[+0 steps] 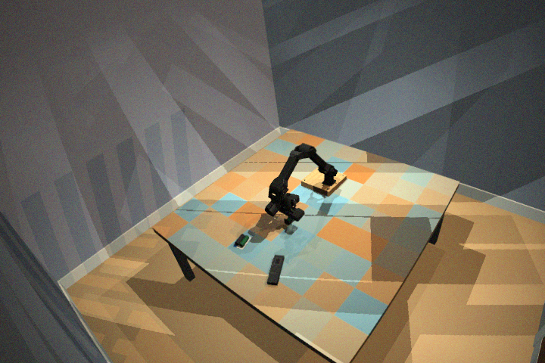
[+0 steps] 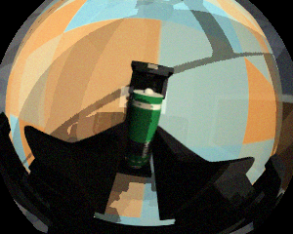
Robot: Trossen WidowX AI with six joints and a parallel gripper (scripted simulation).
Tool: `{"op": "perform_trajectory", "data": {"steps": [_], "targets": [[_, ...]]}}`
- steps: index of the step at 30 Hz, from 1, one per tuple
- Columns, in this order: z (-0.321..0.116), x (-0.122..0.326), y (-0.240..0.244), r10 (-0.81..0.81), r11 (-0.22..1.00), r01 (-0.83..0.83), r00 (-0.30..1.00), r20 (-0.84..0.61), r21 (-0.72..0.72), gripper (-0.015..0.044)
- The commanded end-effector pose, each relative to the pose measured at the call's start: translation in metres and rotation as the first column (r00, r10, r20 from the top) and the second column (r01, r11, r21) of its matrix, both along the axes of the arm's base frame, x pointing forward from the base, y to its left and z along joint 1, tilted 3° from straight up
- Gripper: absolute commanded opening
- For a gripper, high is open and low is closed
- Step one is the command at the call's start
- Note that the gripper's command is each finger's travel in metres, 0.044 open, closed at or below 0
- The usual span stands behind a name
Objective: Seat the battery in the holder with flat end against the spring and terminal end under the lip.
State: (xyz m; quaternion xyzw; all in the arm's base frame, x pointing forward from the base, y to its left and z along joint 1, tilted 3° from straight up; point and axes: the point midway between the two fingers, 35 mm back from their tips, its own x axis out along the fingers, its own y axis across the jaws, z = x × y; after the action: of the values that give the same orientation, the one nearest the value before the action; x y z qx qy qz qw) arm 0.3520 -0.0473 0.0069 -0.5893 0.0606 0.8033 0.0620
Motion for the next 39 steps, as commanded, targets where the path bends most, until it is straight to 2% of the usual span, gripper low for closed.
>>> {"op": "perform_trajectory", "data": {"steps": [1, 39], "targets": [[-0.0019, 0.0028, -0.0008, -0.002, 1.0, 0.002, 0.999, 0.034, -0.01, 0.0074], [-0.005, -0.005, 0.0004, 0.002, 0.999, 0.004, 0.983, 0.182, -0.033, 0.0074]]}}
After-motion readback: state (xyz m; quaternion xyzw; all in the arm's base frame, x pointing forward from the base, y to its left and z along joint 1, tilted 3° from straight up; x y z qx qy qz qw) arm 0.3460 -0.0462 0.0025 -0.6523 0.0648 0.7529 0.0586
